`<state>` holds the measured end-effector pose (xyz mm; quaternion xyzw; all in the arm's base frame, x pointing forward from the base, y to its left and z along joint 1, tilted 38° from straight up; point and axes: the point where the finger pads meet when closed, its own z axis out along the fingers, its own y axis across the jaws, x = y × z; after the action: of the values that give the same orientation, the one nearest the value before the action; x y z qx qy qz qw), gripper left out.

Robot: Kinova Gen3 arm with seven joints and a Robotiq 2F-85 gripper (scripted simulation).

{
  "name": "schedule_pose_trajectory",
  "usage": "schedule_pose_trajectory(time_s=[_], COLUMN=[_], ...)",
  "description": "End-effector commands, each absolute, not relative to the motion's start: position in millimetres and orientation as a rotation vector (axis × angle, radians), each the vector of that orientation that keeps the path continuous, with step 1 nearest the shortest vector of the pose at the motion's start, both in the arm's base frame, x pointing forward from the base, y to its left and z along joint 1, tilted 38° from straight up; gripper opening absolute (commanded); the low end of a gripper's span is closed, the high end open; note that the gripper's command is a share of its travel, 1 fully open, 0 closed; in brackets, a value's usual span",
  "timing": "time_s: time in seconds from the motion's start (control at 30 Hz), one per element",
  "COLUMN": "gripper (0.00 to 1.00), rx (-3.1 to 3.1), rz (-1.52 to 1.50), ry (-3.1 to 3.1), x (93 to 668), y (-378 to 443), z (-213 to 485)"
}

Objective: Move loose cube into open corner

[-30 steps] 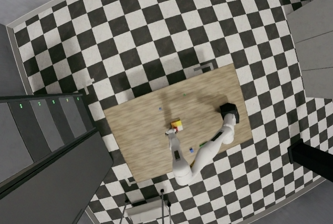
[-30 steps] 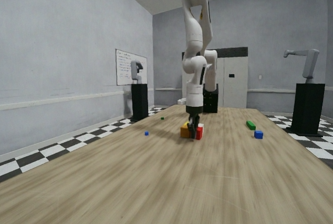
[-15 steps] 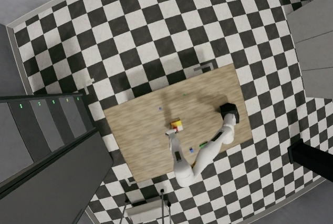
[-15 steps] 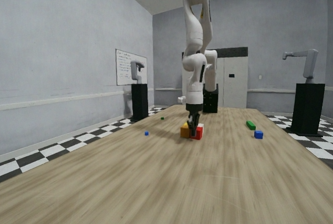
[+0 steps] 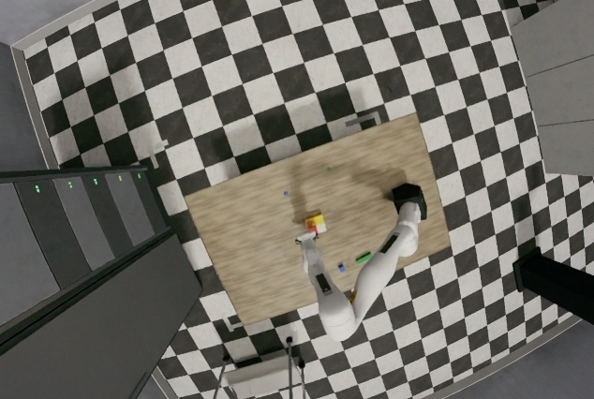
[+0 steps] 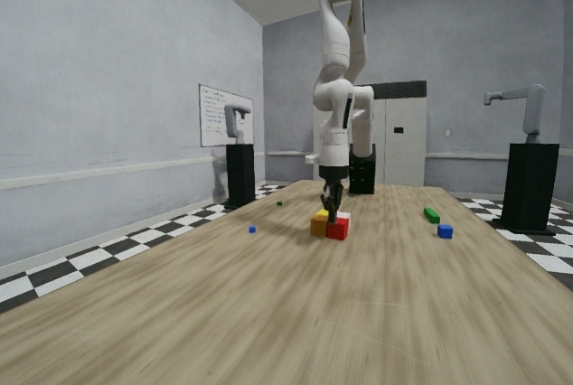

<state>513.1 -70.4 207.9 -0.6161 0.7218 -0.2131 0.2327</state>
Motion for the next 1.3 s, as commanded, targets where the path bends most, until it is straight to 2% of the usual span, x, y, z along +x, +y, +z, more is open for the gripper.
schedule_pose_trajectory(time_s=[0.0,1.27], gripper=[0.10,0.10], rx=[-1.692,-1.692], rz=[-0.598,-0.598], ry=[1.965,1.965], x=[509,485], y=[-66,-65], z=[224,255])
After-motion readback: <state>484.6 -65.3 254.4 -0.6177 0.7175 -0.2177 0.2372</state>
